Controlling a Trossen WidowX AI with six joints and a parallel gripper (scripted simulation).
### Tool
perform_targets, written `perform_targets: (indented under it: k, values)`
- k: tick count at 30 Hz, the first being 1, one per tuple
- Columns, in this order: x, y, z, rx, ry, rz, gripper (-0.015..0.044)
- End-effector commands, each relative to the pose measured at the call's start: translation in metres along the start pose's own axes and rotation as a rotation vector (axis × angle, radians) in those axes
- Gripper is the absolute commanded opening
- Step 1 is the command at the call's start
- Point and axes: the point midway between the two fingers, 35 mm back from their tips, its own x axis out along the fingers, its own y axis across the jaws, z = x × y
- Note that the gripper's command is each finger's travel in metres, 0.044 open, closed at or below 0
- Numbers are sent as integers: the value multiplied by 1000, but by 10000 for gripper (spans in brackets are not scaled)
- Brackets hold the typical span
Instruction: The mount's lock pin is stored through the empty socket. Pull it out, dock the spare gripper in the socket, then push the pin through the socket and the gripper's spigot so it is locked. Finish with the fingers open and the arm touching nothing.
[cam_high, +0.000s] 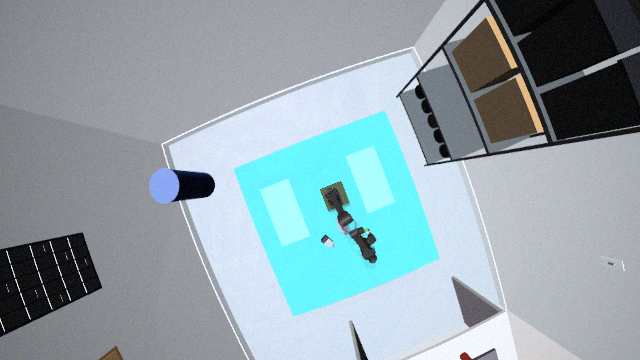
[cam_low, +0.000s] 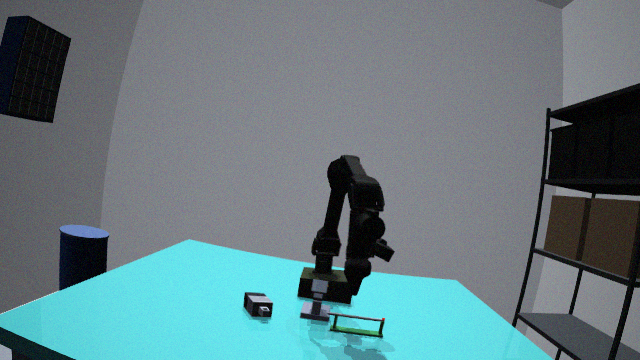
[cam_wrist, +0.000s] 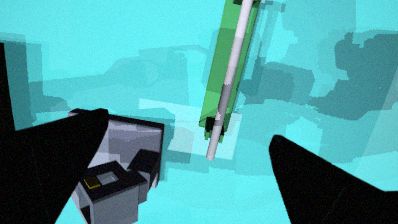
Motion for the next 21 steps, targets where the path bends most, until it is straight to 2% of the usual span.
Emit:
perform_targets:
  k: [1, 5, 9, 15, 21]
  values:
    - [-25, 0, 3, 1, -4, -15, 440]
    - [-48, 4, 5, 1, -4, -15, 440]
    - [-41, -1, -5, 39, -23, -27, 440]
    - [-38, -14, -94, 396, -184, -144, 440]
    - [-35, -3, -185, 741, -331, -292, 440]
